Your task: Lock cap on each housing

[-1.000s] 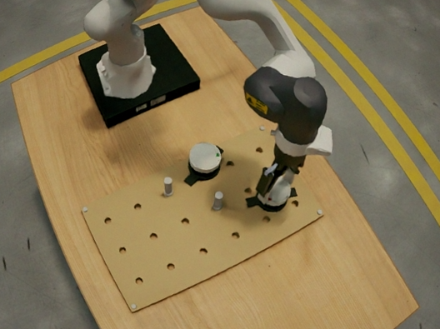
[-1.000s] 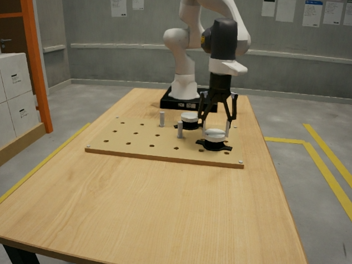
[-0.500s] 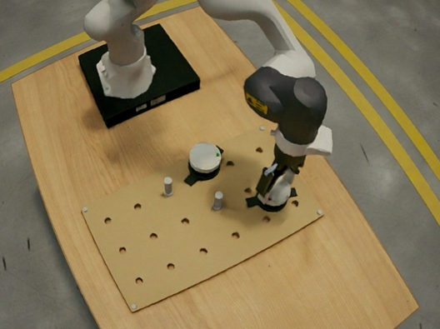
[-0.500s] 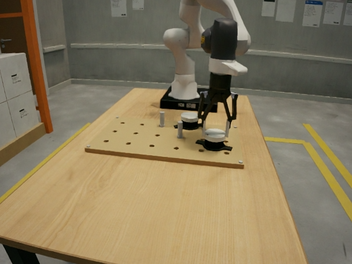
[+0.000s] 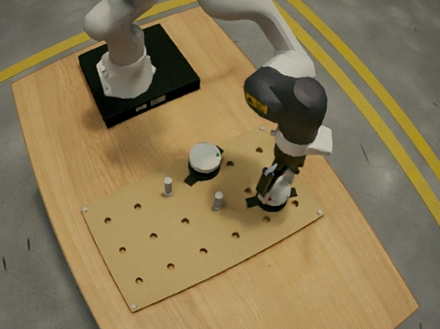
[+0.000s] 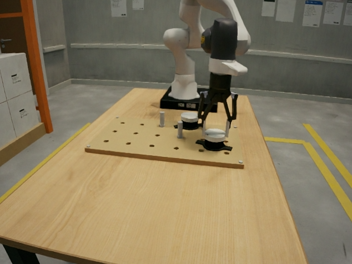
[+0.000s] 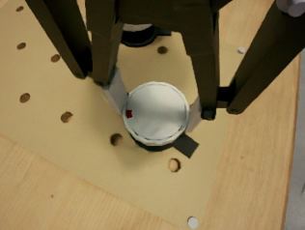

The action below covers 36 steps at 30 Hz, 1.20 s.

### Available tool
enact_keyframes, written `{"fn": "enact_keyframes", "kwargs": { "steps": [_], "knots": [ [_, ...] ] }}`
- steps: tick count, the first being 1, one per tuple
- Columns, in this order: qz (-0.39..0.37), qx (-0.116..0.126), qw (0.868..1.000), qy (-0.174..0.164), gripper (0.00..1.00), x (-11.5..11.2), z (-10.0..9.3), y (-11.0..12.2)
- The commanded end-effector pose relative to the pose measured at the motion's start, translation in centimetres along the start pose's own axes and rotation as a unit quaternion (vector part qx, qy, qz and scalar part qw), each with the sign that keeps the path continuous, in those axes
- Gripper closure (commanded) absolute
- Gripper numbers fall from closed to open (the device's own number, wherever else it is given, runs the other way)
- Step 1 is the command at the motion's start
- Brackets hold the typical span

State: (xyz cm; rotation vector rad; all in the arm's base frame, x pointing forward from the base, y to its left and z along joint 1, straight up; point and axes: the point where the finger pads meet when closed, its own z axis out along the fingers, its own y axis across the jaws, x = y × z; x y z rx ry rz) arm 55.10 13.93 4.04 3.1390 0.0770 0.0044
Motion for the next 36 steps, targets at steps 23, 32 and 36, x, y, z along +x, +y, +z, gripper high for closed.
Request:
{"fn": "enact_keyframes", "kwargs": {
  "steps": [23, 32, 36],
  "knots": [
    [-0.001, 0.001, 1.000, -0.002, 0.90, -0.16, 0.18, -0.13],
    [-0.074, 0.001, 0.997, -0.001, 0.90, -0.16, 0.18, -0.13],
    [-0.123, 0.002, 0.992, -0.001, 0.90, -0.16, 0.18, -0.13]
  ]
}}
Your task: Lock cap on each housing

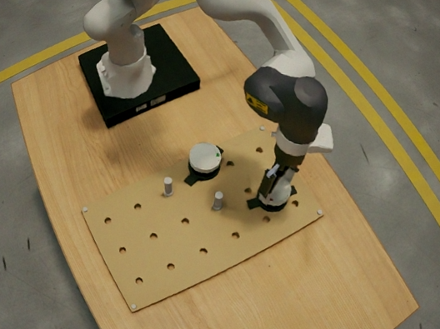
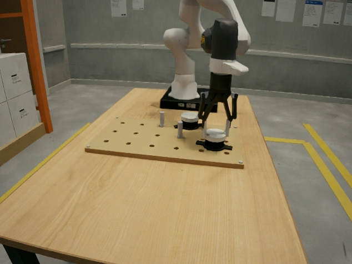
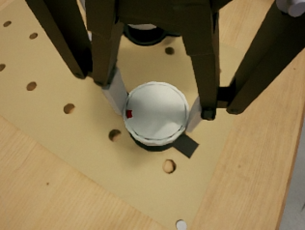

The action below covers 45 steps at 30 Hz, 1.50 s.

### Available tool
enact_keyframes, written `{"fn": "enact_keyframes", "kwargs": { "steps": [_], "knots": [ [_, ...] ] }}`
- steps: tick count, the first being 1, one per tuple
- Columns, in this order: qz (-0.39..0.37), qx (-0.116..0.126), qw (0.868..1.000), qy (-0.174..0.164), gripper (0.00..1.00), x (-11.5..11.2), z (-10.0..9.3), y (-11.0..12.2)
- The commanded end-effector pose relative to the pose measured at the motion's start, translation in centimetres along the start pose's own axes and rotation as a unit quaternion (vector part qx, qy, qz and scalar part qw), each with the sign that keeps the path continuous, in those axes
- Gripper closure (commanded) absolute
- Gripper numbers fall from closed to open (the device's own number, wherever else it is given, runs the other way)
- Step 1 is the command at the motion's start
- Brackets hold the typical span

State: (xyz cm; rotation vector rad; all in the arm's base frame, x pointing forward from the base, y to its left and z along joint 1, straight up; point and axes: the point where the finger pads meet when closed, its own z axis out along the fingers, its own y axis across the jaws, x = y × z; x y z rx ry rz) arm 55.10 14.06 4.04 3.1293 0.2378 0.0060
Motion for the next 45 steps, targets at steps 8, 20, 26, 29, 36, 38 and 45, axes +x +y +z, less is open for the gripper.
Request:
{"fn": "enact_keyframes", "kwargs": {
  "steps": [8, 20, 26, 29, 36, 38, 45],
  "knots": [
    [-0.109, 0.003, 0.994, -0.002, 0.90, -0.17, 0.18, -0.02],
    [-0.147, 0.003, 0.989, -0.002, 0.90, -0.17, 0.18, -0.02],
    [-0.220, 0.003, 0.975, -0.002, 0.90, -0.17, 0.18, -0.02],
    [-0.249, 0.003, 0.968, -0.001, 0.90, -0.17, 0.18, -0.02],
    [-0.267, 0.003, 0.964, -0.001, 0.90, -0.17, 0.18, -0.01],
    [-0.267, 0.003, 0.964, -0.001, 0.90, -0.17, 0.18, -0.01],
    [-0.267, 0.003, 0.964, -0.001, 0.90, 0.00, 0.18, 0.03]
  ]
}}
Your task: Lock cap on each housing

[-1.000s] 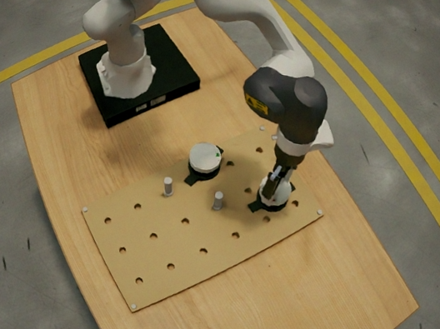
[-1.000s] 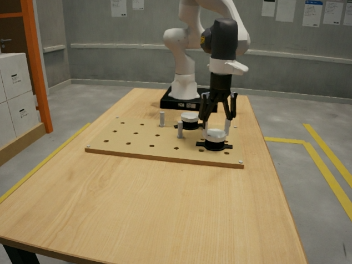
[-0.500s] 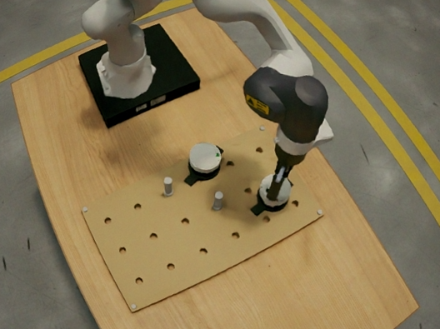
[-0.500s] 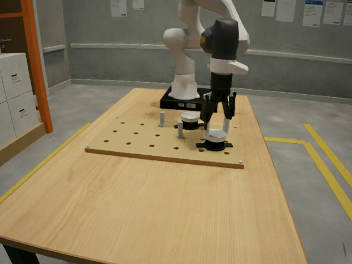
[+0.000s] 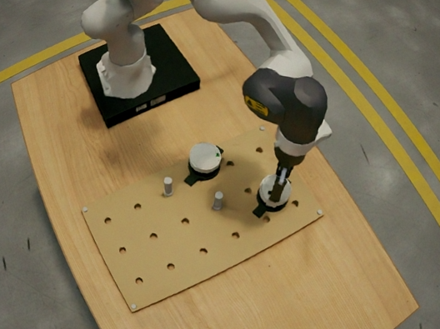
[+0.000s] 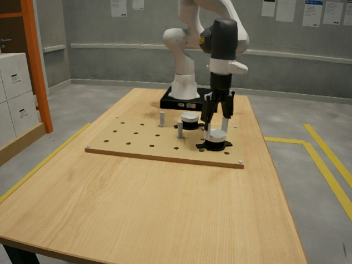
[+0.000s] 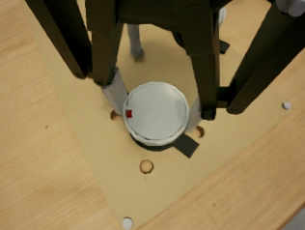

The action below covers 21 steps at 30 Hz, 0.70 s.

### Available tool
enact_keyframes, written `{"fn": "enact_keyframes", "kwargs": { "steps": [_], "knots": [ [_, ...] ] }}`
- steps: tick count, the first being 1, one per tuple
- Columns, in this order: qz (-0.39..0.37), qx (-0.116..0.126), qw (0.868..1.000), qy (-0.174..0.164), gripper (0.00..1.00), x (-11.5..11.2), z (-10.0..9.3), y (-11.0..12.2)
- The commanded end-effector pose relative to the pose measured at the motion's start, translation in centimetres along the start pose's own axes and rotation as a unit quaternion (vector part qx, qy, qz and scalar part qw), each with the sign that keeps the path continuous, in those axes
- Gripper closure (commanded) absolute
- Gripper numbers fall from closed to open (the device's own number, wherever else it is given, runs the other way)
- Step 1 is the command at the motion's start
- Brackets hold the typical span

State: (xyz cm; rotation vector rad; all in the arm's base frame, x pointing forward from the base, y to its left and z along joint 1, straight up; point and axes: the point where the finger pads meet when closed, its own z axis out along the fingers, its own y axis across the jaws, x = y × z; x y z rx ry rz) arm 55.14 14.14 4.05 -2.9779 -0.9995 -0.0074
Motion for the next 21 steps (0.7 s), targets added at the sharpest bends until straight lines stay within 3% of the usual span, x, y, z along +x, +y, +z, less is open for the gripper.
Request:
{"fn": "enact_keyframes", "kwargs": {
  "steps": [1, 21],
  "knots": [
    [-0.023, 0.001, 1.000, -0.002, 0.90, -0.05, 0.19, 0.11],
    [-0.023, 0.001, 1.000, -0.002, 0.90, 0.80, 0.20, 0.90]
  ]
}}
